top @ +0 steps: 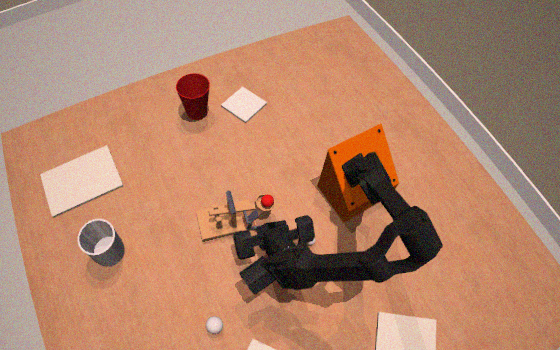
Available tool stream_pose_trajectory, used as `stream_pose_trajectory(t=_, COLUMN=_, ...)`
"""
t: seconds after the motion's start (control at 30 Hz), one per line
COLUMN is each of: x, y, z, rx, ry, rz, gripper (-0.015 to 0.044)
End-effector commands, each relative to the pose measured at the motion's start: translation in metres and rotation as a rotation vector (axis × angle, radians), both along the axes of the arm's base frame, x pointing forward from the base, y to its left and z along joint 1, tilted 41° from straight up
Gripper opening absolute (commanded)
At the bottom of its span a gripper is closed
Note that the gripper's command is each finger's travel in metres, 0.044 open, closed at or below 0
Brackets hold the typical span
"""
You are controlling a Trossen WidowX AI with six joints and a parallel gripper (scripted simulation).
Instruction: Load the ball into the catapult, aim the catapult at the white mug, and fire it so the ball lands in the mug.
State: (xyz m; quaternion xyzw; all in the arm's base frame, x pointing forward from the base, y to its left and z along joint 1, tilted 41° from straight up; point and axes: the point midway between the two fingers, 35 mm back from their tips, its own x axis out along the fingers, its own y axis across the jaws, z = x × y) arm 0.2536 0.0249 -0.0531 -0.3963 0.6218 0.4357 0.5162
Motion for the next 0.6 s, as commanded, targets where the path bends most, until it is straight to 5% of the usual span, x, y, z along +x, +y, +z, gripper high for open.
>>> stream_pose_trajectory(t=0.0, x=-0.002, y=0.010, z=-0.010, rx=0.008, ry=0.009, rz=0.002, gripper=0.0000)
stream_pose_trajectory(t=0.13, x=0.001, y=0.007, z=0.000, rx=0.007, ry=0.008, rz=0.002, gripper=0.0000)
stream_pose_trajectory(t=0.4, x=0.006, y=-0.028, z=0.122, rx=0.001, ry=0.002, rz=0.008, gripper=0.0000)
stream_pose_trajectory(t=0.47, x=0.006, y=-0.029, z=0.125, rx=0.001, ry=0.001, rz=0.008, gripper=0.0000)
stream_pose_trajectory(t=0.57, x=0.016, y=-0.024, z=0.105, rx=0.012, ry=-0.018, rz=-0.024, gripper=0.0079)
